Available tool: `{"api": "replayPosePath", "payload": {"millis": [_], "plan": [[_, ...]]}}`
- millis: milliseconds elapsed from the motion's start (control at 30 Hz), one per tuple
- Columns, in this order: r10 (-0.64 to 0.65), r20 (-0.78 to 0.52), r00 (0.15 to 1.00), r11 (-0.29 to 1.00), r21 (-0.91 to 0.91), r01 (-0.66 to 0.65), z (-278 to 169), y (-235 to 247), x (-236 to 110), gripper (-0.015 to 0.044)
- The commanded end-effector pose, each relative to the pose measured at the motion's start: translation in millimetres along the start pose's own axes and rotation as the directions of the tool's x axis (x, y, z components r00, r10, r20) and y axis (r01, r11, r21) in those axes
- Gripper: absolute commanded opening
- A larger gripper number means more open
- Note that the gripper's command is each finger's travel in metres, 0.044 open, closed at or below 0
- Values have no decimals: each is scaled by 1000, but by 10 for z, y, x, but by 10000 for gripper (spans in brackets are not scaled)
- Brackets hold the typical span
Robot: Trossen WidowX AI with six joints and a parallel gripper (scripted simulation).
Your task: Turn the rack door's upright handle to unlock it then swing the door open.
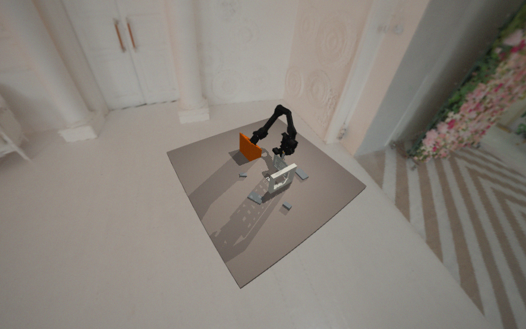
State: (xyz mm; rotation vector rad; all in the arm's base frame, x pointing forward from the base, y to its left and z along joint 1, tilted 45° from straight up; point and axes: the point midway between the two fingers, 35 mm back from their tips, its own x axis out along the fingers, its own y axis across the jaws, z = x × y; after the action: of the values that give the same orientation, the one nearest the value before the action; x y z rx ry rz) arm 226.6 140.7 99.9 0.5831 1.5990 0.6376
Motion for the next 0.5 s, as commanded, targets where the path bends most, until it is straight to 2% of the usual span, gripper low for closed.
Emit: {"api": "replayPosePath", "payload": {"millis": [0,67,400,467], "plan": [[4,0,1000,1000,12,-4,1,9,-4,26],[4,0,1000,1000,12,-4,1,9,-4,26],[4,0,1000,1000,12,-4,1,9,-4,289],[4,0,1000,1000,12,-4,2,9,-7,298]]}}
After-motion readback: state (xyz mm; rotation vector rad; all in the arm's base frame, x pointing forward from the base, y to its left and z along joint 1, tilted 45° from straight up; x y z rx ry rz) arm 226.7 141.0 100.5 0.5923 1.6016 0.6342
